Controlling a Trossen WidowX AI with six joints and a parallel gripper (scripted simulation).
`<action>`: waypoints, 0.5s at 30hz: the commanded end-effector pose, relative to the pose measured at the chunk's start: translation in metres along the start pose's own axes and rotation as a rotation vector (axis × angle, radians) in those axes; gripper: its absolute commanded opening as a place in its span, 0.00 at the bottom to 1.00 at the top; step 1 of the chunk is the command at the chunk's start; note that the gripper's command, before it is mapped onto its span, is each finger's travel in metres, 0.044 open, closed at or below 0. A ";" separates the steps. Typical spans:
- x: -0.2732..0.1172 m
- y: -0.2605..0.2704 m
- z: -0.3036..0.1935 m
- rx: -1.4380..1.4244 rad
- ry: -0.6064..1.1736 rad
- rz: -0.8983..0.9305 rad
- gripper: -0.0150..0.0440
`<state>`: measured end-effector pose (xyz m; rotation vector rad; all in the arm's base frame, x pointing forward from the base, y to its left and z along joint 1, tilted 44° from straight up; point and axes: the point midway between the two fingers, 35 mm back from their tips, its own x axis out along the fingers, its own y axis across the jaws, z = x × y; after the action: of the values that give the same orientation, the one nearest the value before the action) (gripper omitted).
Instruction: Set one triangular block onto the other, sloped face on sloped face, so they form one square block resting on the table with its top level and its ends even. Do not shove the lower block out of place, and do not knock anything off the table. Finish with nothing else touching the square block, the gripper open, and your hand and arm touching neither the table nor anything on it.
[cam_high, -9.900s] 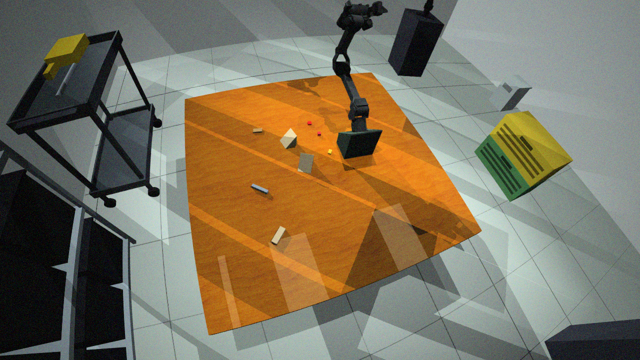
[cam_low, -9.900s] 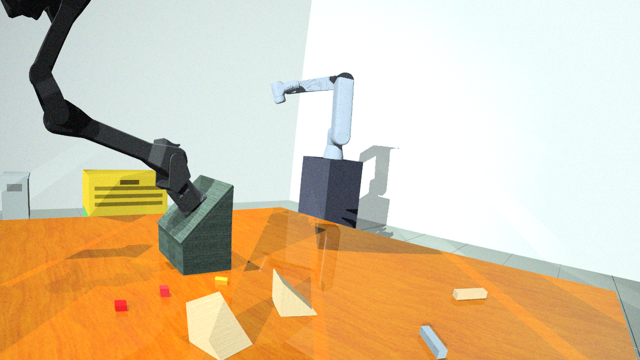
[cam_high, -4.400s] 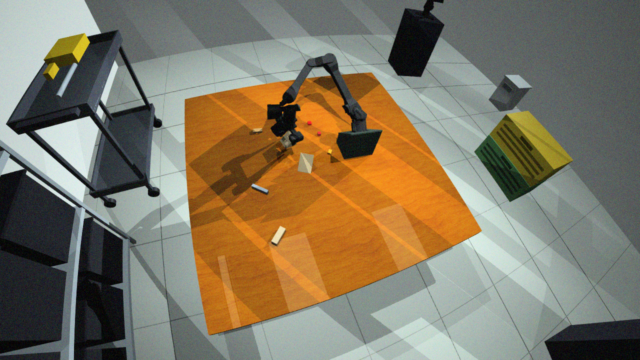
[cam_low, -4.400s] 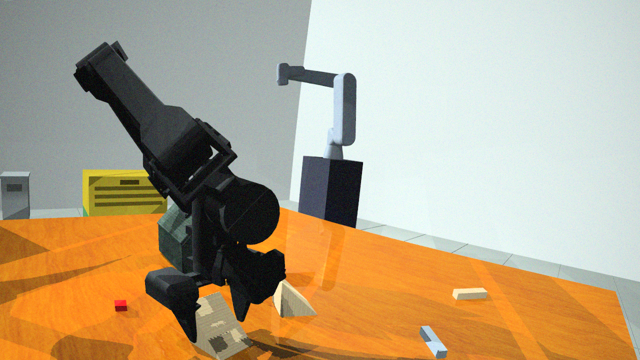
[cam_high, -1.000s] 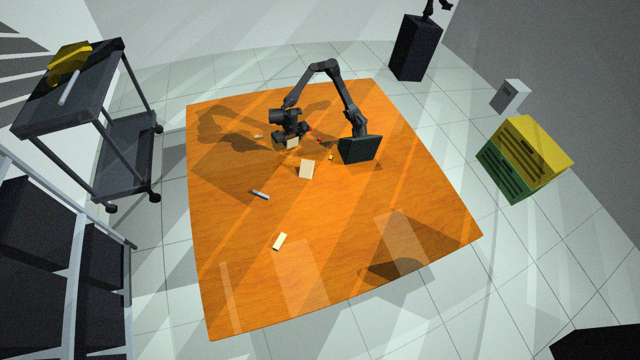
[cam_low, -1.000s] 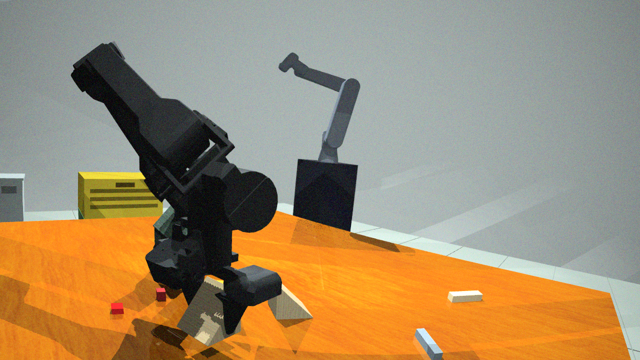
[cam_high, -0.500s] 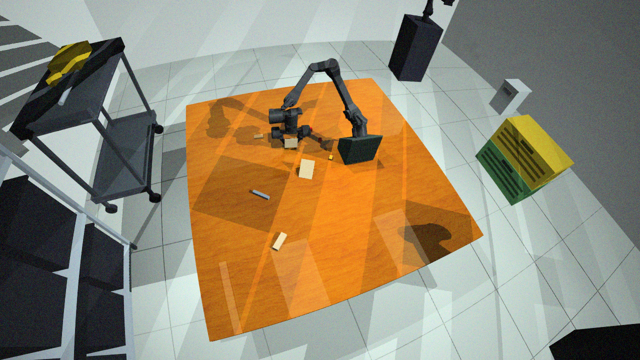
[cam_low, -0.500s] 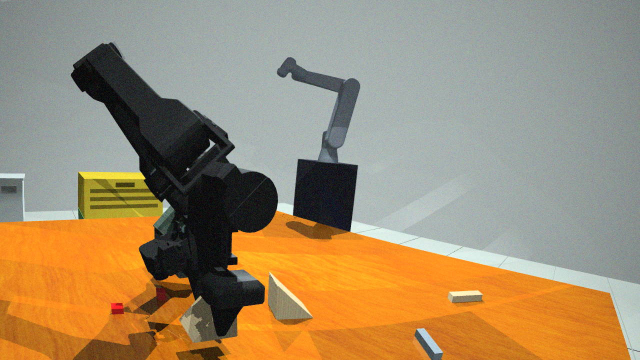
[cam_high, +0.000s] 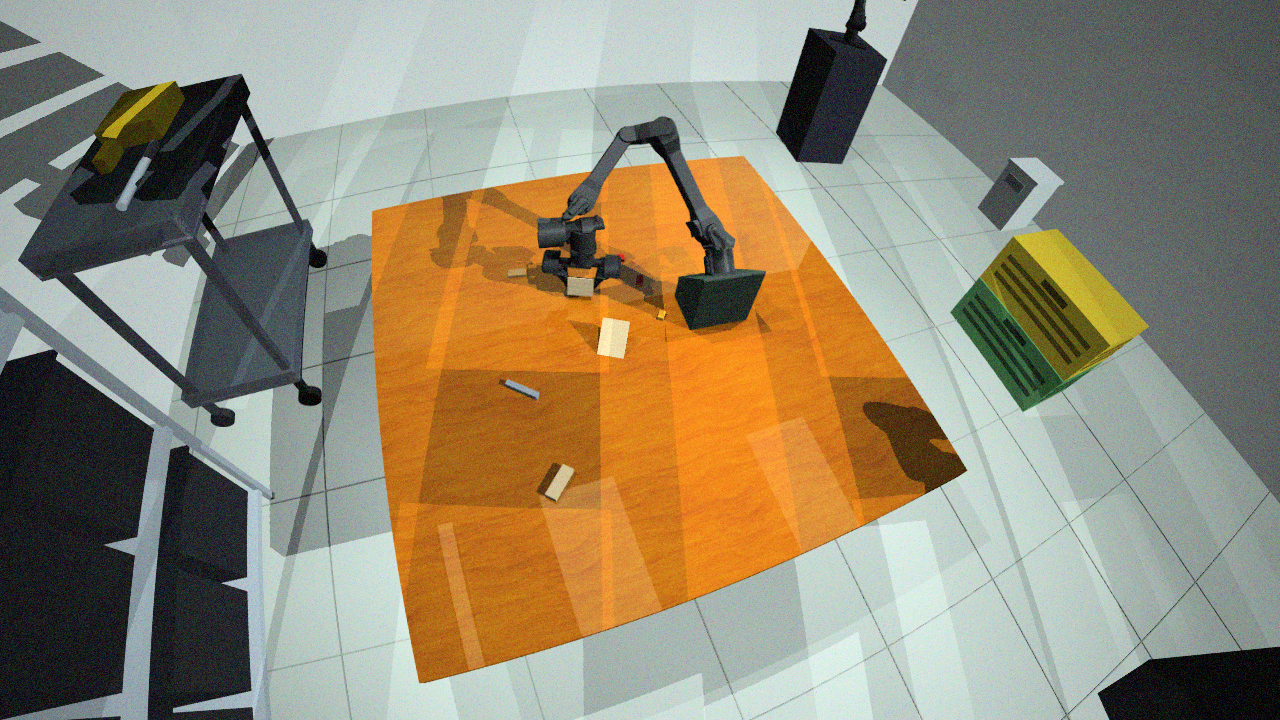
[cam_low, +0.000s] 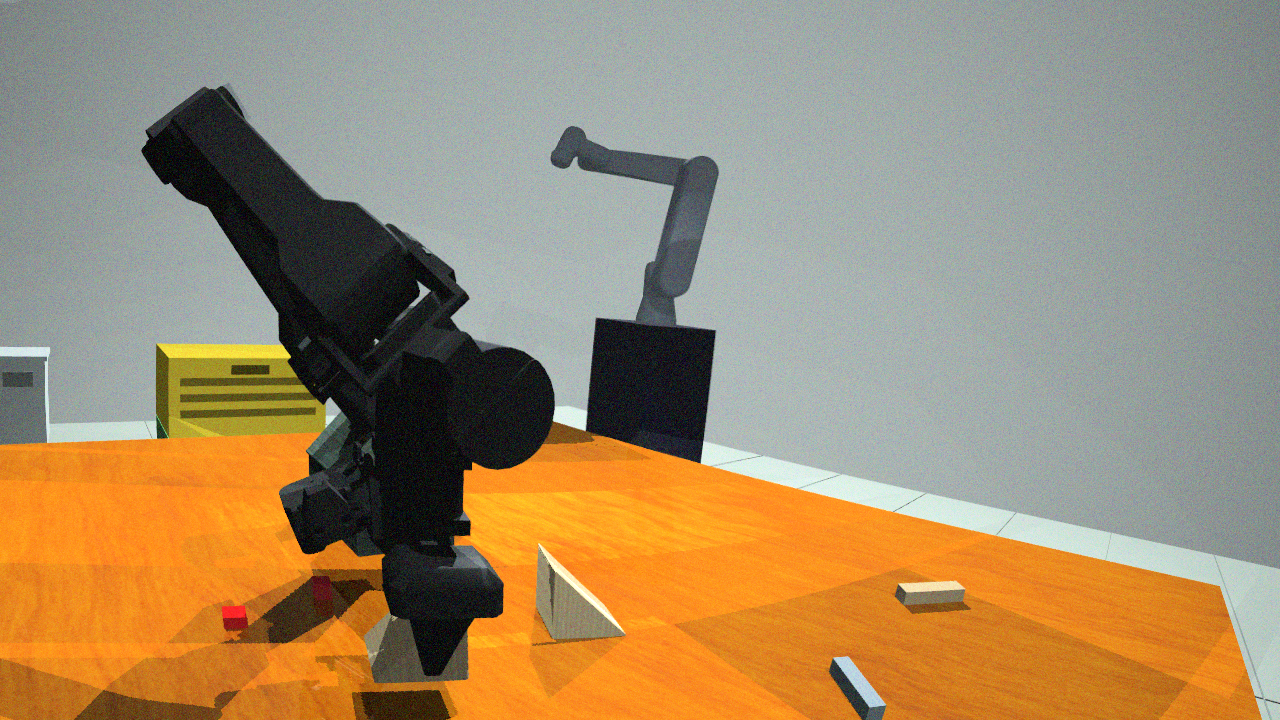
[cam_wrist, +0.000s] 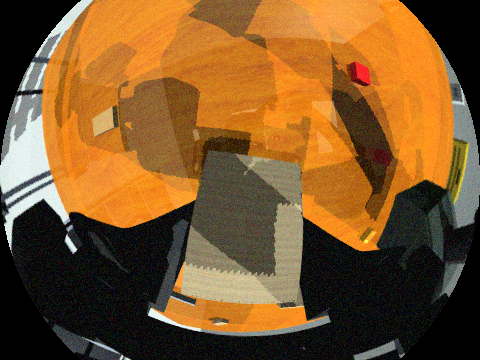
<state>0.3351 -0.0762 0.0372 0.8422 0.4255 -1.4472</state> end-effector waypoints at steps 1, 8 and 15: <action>0.007 -0.001 0.000 -0.002 -0.004 -0.002 0.25; 0.018 -0.001 0.000 -0.012 -0.001 0.000 0.25; 0.025 -0.001 0.000 -0.019 0.000 0.001 0.25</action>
<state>0.3384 -0.0918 0.0230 0.8327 0.4256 -1.4408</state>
